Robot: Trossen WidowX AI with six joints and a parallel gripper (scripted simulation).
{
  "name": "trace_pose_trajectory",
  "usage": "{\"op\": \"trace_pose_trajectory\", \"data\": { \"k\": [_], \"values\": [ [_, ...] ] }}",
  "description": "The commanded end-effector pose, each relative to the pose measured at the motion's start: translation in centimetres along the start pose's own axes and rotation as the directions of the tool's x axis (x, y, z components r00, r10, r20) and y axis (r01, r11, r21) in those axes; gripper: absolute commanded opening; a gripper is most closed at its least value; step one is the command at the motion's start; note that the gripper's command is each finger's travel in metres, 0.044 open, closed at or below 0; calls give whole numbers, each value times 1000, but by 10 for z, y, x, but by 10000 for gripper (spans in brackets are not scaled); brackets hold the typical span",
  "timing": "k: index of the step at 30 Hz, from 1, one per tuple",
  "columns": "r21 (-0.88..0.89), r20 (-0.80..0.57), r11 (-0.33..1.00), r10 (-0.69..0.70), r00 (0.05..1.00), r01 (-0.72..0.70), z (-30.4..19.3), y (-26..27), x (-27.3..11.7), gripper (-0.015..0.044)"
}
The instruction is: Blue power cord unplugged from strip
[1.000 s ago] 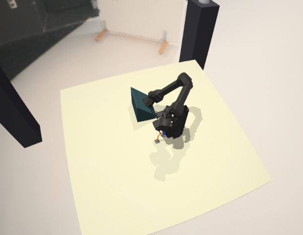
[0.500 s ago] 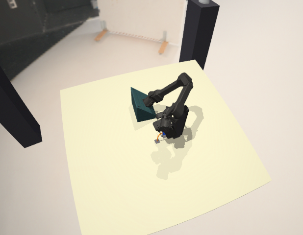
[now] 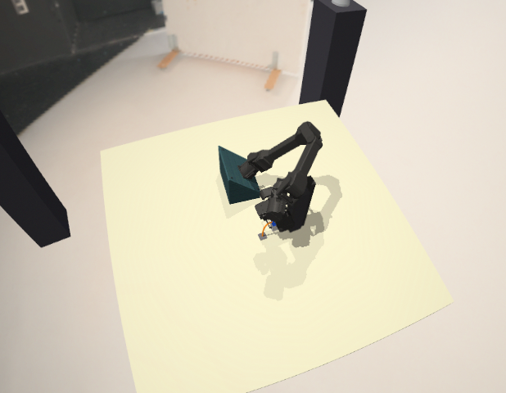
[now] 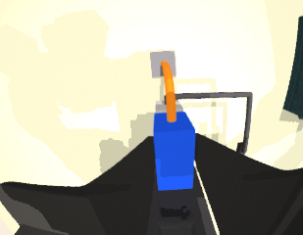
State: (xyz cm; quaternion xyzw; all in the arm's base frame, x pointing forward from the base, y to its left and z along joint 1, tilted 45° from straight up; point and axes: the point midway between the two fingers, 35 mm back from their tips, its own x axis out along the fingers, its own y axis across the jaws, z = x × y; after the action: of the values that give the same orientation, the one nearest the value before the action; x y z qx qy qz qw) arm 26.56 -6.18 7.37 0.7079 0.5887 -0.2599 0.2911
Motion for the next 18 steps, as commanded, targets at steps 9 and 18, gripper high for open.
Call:
{"op": "trace_pose_trajectory", "data": {
  "k": [9, 18],
  "values": [
    [-3, 6, 1000, 5, 1000, -5, 20, 3, -2, 0],
    [-2, 7, 1000, 5, 1000, -5, 34, 3, -4, 0]
  ]
}}
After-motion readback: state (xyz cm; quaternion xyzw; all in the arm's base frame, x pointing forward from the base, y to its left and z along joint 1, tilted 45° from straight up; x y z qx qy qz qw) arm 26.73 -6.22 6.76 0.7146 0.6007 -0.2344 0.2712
